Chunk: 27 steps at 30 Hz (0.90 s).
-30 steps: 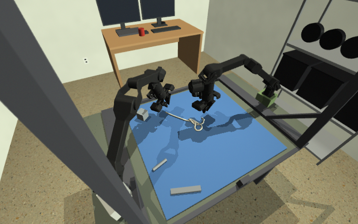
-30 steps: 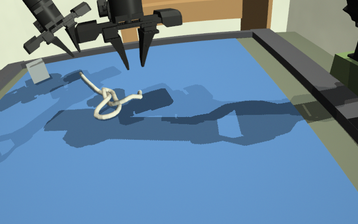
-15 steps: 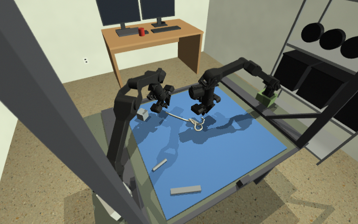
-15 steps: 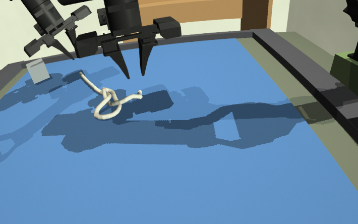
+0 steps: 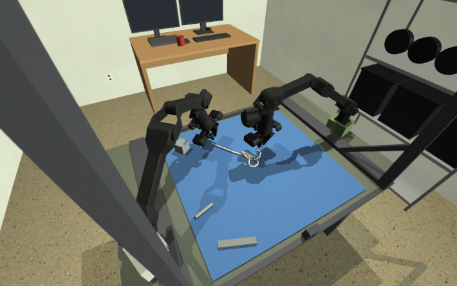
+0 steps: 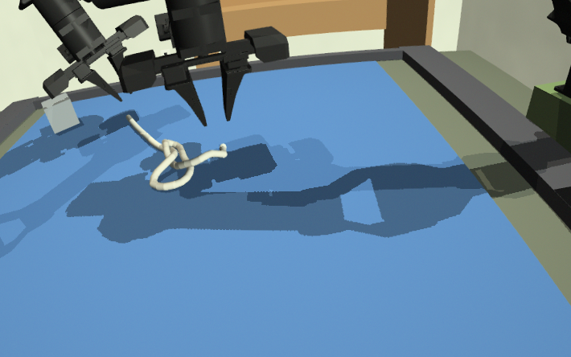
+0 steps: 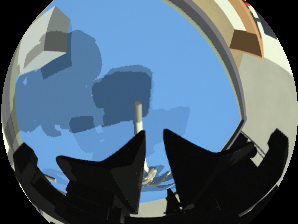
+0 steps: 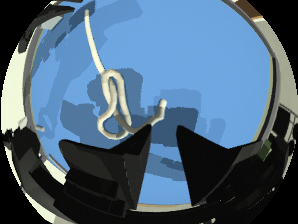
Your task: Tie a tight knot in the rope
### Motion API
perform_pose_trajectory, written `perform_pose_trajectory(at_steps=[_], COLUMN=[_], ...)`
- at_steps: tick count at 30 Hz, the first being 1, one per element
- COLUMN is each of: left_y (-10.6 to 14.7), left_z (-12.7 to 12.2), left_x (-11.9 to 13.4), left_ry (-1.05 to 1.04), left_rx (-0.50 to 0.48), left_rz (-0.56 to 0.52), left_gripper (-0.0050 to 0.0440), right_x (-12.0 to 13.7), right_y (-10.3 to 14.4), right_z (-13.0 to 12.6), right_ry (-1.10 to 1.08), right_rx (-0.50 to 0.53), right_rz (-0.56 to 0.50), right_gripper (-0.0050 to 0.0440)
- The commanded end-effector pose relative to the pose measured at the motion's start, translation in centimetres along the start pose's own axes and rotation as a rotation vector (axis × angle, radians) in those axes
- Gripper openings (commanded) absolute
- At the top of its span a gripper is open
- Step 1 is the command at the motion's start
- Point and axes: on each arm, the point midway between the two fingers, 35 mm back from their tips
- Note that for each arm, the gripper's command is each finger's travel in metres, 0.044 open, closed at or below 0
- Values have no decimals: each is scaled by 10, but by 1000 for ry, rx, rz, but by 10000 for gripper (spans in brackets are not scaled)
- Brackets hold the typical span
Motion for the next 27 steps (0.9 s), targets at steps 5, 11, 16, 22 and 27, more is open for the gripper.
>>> perform_pose_trajectory(at_steps=[5,11,16,22,27], left_y=[-1,-3,-3,-7,-14], left_z=[-1,-1,-1,1,3], left_x=[0,0,-1,-1,-2], left_ry=[0,0,0,0,0], left_rx=[15,15,15,15,15], left_rz=[-1,-1,-1,-1,-1], left_gripper=[85,85,85,85,85], right_x=[-1,-1,-1,-1,-1], right_y=[14,14,14,14,14], right_z=[4,4,4,4,4], right_ry=[-2,-2,-2,-2,-2], right_rx=[-37,-37,-37,-37,-37], right_rz=[-6,-6,-6,-6,-6], right_gripper=[125,125,125,125,125])
Point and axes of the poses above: on each arm, the point midway between the two fingers, 35 mm back from their tips, its own y axis back along the fingers, its own z axis across the jaws, x = y × z, and after that the axes turned 12 degrees about -y, right-handed
